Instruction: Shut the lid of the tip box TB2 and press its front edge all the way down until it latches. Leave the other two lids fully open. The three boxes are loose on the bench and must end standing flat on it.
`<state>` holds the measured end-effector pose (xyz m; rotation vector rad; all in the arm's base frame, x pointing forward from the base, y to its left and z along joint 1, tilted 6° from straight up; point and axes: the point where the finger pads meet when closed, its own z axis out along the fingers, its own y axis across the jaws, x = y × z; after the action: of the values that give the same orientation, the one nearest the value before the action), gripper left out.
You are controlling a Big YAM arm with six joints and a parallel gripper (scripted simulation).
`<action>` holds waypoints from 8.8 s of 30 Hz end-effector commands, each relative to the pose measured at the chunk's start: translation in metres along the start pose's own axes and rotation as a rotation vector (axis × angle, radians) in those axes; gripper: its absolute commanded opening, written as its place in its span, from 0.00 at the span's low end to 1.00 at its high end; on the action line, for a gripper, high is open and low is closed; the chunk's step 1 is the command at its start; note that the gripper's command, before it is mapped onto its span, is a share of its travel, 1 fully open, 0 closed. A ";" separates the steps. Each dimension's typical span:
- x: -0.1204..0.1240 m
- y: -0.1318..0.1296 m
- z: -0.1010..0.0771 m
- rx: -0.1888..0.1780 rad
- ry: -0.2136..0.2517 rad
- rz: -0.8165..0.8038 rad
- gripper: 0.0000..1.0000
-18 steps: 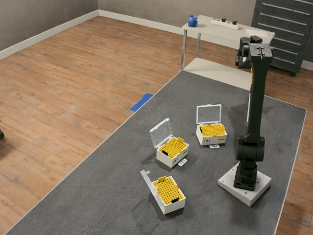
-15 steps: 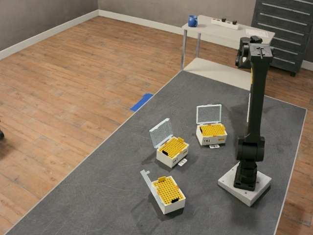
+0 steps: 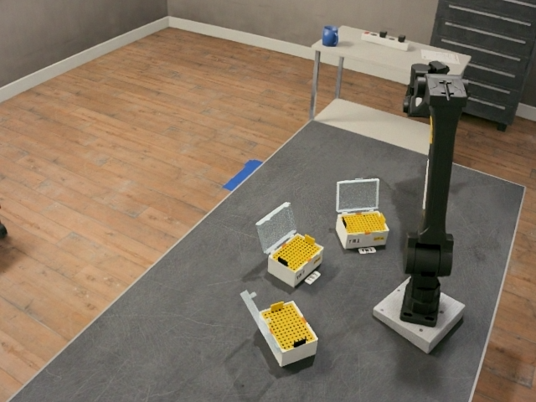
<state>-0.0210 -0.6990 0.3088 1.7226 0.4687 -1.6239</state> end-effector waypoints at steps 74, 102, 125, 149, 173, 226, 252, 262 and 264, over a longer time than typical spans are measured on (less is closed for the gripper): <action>-0.081 -0.105 -0.244 -0.841 0.534 -0.731 1.00; -0.060 -0.175 -0.341 -1.104 0.693 -0.847 1.00; -0.037 -0.244 -0.420 -1.324 0.832 -0.905 1.00; -0.030 -0.305 -0.484 -1.488 0.926 -0.896 1.00; 0.075 -0.318 -0.491 -1.488 0.939 -0.897 1.00; 0.169 -0.324 -0.495 -1.489 0.926 -0.892 1.00; 0.169 -0.324 -0.495 -1.489 0.926 -0.892 1.00; 0.128 -0.312 -0.489 -1.492 0.888 -0.881 1.00; 0.118 -0.312 -0.488 -1.492 0.888 -0.881 1.00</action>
<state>0.1209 -0.1483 0.0288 0.8928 2.3988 -0.2239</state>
